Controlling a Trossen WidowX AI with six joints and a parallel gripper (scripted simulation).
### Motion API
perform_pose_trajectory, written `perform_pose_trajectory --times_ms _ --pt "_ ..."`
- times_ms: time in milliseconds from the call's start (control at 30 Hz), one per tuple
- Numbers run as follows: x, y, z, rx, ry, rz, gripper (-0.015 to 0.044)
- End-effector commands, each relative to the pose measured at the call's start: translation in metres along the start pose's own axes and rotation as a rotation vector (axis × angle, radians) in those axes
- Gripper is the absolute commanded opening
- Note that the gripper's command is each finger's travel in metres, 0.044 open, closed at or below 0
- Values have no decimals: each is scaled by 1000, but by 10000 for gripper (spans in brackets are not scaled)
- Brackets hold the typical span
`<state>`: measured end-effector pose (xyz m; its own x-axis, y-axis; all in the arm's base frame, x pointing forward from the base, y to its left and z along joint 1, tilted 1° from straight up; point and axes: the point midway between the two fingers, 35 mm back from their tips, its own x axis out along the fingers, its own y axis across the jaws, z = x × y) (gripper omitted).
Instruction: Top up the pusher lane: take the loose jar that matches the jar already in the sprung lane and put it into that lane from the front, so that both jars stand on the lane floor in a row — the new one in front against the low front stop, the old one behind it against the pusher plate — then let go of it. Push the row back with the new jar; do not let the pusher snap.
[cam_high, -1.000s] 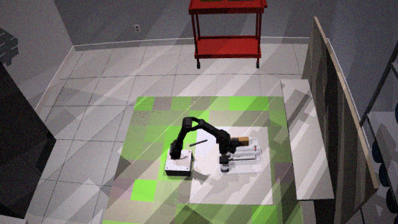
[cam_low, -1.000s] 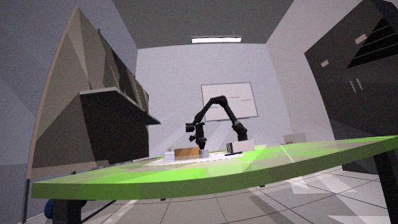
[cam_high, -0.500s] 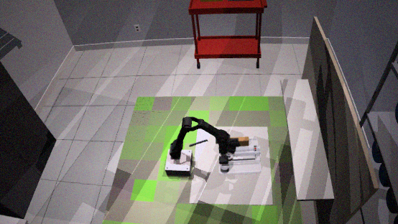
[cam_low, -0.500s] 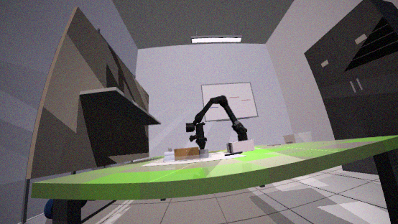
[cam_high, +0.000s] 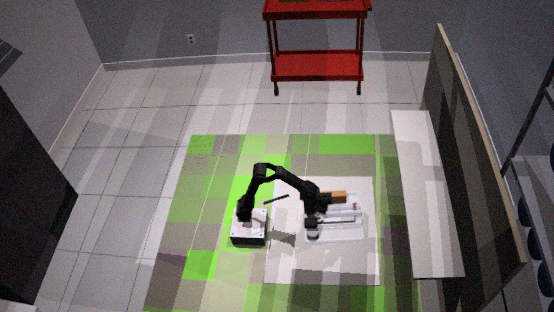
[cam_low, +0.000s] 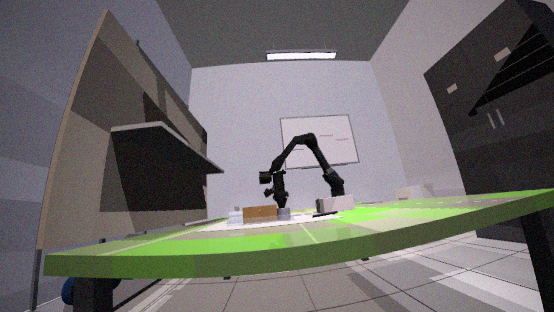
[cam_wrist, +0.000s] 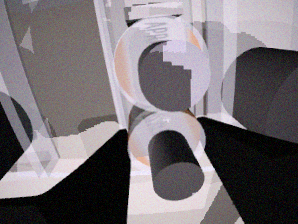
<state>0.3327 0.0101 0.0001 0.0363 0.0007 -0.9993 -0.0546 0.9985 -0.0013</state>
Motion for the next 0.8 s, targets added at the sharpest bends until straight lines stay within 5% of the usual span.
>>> perform_pose_trajectory --times_ms 0,767 --pt "0 -1 0 4 -7 -4 0" --pt "0 0 -4 4 -6 -4 0"
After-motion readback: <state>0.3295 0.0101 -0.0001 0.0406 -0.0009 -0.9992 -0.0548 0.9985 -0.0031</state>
